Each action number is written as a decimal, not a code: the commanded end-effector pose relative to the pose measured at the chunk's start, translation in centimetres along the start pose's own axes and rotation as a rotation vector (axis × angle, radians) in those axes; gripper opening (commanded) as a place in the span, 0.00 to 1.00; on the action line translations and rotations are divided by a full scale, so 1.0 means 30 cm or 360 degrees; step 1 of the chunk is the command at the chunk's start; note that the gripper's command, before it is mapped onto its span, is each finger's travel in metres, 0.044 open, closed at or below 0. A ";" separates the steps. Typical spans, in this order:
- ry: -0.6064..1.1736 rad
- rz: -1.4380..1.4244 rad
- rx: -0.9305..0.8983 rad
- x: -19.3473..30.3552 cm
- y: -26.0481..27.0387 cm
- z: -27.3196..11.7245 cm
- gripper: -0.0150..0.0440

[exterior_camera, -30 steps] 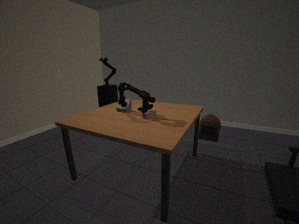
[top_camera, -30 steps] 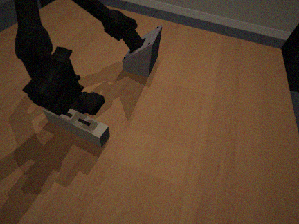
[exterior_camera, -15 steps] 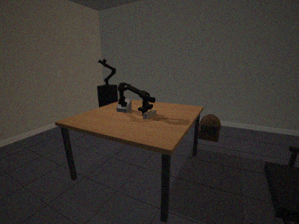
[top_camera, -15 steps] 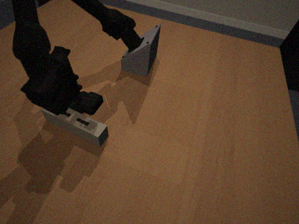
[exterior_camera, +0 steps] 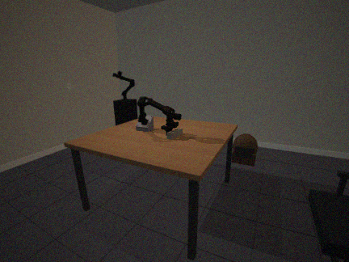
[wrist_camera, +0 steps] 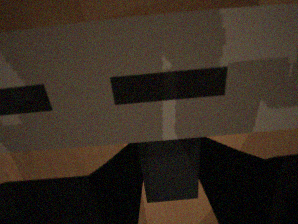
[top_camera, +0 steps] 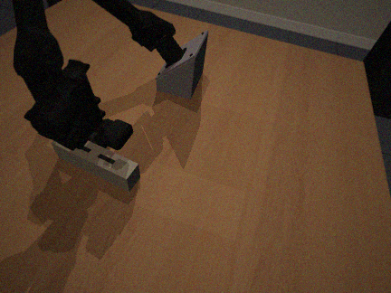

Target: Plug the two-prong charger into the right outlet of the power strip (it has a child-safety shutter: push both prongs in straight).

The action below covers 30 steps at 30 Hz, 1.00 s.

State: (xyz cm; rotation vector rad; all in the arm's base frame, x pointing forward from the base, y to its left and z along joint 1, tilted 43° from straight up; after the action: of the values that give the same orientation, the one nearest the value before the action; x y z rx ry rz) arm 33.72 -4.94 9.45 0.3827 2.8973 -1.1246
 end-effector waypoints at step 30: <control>-0.0028 0.0024 0.0000 -0.022 -0.004 -0.009 0.25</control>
State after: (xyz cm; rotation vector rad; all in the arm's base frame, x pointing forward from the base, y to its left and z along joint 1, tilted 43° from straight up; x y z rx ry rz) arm 33.78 -4.94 9.49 0.3800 2.9025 -1.1279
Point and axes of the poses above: the point midway between the two fingers, 35 mm back from their tips, its own z axis out along the fingers, its own y axis across the jaws, x = y × z, the point moved 7 cm from there along -z, back along the fingers, and after that the axes turned 3 degrees about z, right-handed, at the moved point
